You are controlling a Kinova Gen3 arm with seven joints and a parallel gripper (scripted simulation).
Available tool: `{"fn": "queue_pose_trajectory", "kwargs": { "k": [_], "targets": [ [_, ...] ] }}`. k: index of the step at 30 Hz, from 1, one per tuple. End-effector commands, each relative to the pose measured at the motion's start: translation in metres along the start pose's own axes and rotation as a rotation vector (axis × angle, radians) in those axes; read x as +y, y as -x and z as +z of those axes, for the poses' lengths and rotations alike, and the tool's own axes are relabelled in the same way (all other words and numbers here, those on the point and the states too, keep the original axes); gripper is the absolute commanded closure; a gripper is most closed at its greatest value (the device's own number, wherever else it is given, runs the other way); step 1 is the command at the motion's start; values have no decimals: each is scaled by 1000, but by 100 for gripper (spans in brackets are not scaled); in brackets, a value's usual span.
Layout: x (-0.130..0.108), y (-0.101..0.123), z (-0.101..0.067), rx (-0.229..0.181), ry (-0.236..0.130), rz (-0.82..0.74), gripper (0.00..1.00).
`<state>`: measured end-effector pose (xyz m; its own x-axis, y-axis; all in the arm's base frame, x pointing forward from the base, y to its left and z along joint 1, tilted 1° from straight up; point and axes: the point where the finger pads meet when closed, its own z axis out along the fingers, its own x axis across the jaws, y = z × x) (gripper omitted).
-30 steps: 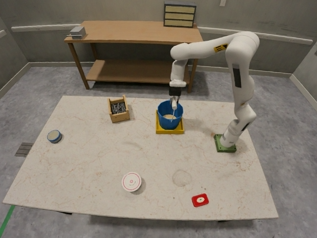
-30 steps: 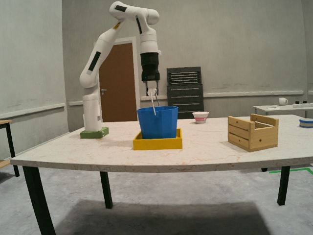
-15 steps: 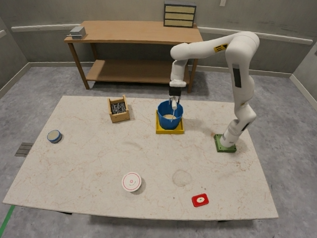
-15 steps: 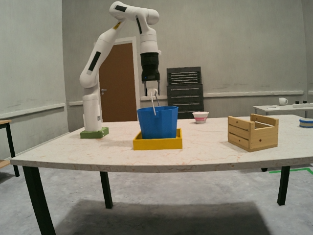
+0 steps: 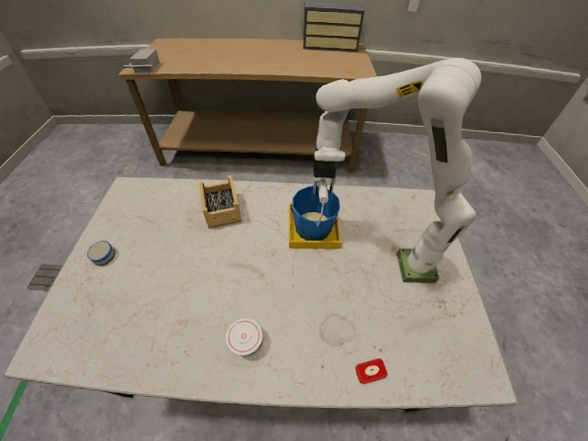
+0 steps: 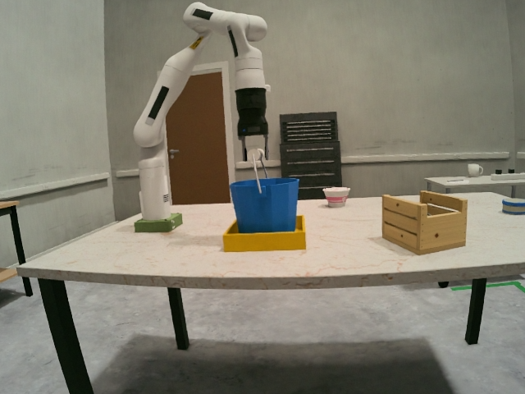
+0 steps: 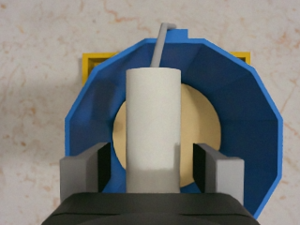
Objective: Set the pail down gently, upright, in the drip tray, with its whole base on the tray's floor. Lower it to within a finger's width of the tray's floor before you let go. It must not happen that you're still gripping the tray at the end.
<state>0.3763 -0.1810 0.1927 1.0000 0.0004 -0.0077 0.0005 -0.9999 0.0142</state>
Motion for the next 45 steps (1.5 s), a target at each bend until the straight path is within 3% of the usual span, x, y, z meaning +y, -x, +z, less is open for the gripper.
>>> {"fn": "queue_pose_trajectory", "kwargs": {
  "k": [1,17,45],
  "targets": [
    [0,0,-1,2,0,0,0],
    [0,0,-9,2,0,0,0],
    [0,0,-66,2,0,0,0]
  ]
}}
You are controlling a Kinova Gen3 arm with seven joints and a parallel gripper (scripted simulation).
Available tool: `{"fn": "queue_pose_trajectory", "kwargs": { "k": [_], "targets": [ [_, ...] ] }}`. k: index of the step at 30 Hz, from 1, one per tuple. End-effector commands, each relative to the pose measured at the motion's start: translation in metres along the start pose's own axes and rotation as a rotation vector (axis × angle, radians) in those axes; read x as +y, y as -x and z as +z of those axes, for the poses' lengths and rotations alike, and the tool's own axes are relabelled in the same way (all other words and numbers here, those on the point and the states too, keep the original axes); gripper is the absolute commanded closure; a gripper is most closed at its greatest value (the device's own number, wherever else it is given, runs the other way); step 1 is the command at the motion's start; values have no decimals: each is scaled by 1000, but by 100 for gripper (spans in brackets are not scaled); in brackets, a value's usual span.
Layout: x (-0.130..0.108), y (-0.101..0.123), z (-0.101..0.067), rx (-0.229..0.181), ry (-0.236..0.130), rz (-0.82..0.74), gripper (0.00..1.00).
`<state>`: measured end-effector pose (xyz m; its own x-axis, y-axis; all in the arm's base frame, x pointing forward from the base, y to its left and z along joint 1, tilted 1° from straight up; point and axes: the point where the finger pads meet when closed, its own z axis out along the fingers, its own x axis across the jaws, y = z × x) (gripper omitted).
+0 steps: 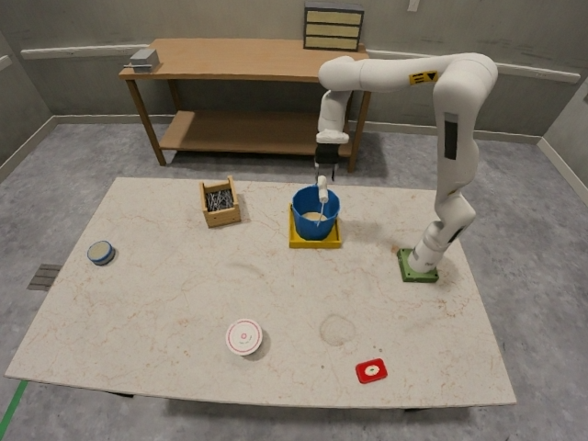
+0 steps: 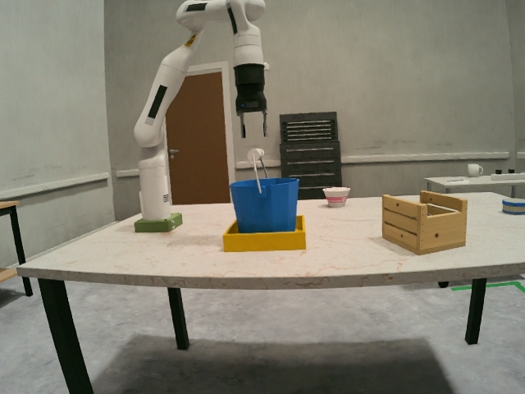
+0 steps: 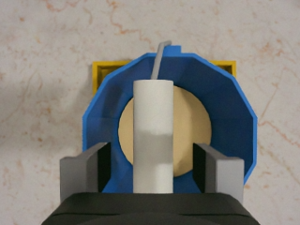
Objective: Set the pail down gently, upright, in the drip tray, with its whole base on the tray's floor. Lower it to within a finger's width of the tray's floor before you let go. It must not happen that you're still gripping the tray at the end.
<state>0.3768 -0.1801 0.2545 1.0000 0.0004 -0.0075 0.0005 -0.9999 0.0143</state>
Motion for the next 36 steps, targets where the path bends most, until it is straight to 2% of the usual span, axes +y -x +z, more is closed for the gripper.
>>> {"fn": "queue_pose_trajectory", "kwargs": {
  "k": [1,14,36],
  "targets": [
    [0,0,-6,1,0,0,0],
    [0,0,-18,1,0,0,0],
    [0,0,-19,1,0,0,0]
  ]
}}
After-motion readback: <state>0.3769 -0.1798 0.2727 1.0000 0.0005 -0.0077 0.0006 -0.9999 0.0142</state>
